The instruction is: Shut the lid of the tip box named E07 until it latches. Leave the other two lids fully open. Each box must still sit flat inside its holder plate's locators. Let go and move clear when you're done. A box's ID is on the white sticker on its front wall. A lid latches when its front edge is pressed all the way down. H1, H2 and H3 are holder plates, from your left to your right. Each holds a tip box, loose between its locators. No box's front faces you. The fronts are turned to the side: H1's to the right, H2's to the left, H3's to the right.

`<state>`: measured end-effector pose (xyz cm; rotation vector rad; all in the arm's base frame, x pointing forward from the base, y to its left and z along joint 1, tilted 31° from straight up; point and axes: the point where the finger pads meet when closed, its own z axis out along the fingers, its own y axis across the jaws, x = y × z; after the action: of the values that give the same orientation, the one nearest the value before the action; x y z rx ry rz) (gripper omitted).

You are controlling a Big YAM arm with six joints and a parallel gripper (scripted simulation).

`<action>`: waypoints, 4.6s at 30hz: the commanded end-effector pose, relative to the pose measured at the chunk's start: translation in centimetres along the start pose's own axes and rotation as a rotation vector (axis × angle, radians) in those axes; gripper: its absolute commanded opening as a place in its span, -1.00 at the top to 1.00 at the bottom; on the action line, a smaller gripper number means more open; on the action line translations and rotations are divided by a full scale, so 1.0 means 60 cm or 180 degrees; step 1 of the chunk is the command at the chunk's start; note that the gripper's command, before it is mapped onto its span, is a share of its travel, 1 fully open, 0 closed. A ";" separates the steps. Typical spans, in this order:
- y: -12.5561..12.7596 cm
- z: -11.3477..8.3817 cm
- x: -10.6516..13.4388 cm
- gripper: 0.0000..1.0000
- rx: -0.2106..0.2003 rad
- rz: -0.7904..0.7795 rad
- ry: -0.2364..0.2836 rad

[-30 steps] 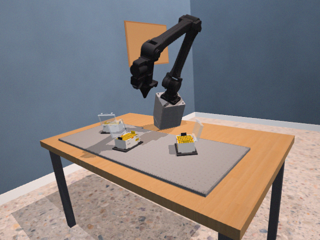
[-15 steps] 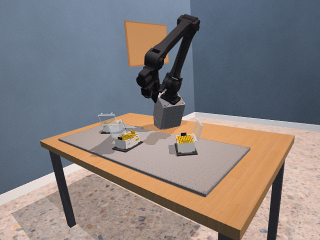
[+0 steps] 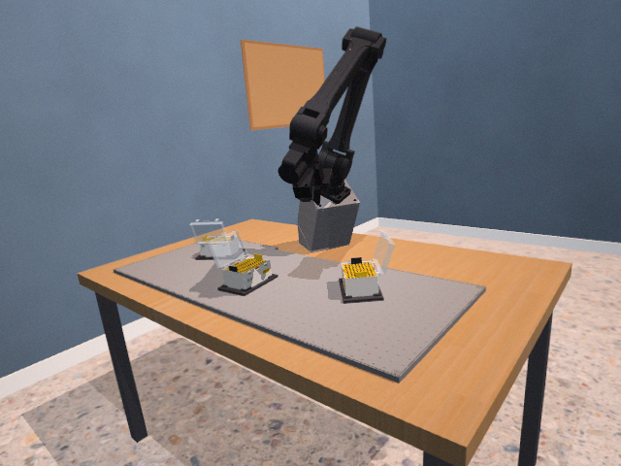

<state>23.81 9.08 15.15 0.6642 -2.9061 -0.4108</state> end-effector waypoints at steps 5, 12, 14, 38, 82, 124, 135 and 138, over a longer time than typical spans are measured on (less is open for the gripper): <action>-0.005 0.007 -0.002 1.00 -0.0005 -0.0005 -0.0007; -0.003 0.007 -0.002 1.00 -0.0002 -0.0024 -0.0006; -0.003 0.007 -0.002 1.00 -0.0002 -0.0024 -0.0006; 0.002 0.040 -0.019 1.00 -0.0012 0.0005 0.0018; 0.005 0.294 -0.179 1.00 -0.0003 -0.0011 -0.0031; -0.001 0.287 -0.170 1.00 -0.0003 0.0000 -0.0026; -0.001 0.287 -0.170 1.00 -0.0003 0.0000 -0.0026; -0.001 0.287 -0.170 1.00 -0.0003 0.0000 -0.0026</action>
<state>29.41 17.49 -2.13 0.6659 -2.9065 -0.4126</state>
